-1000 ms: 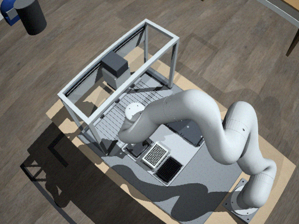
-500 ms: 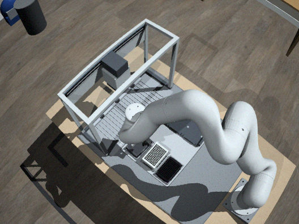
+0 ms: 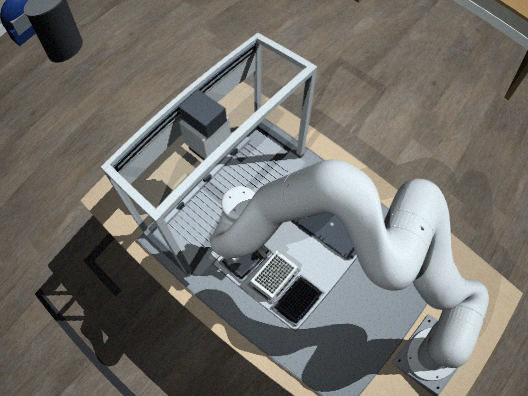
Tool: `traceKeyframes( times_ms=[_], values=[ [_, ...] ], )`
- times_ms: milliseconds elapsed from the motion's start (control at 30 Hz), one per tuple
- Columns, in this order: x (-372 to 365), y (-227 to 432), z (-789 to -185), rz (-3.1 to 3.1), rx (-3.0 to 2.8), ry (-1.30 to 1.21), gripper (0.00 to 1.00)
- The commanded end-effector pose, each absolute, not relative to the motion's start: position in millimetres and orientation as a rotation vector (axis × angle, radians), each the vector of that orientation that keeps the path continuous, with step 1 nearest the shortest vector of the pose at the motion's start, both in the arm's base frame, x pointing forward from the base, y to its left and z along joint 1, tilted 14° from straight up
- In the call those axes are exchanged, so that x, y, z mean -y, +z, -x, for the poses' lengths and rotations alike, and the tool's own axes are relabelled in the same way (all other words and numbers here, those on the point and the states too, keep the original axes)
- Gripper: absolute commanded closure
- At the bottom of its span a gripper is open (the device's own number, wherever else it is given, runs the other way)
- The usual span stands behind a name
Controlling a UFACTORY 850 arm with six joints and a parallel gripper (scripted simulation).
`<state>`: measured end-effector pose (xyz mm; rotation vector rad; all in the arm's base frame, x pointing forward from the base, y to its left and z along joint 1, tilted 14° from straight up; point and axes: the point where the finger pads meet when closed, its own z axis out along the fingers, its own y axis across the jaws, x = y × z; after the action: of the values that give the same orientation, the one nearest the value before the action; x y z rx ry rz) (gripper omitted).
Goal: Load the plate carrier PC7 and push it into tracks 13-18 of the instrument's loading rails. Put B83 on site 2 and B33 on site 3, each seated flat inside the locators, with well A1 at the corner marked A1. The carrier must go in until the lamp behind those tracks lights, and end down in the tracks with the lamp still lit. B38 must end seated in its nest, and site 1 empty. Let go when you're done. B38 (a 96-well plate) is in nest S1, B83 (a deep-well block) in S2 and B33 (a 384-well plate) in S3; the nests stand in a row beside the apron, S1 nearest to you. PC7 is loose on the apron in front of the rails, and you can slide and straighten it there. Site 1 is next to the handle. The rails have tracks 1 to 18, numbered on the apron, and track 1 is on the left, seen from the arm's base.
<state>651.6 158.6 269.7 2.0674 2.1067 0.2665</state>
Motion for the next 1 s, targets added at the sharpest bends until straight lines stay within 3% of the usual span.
traceKeyframes(
  times_ms=[0, 967],
  values=[
    [-158.9, 262.1, -654.8, -2.066, -2.106, 0.270, 0.00],
    [-159.1, 221.8, -665.2, -2.066, -2.106, 0.270, 0.00]
  ],
)
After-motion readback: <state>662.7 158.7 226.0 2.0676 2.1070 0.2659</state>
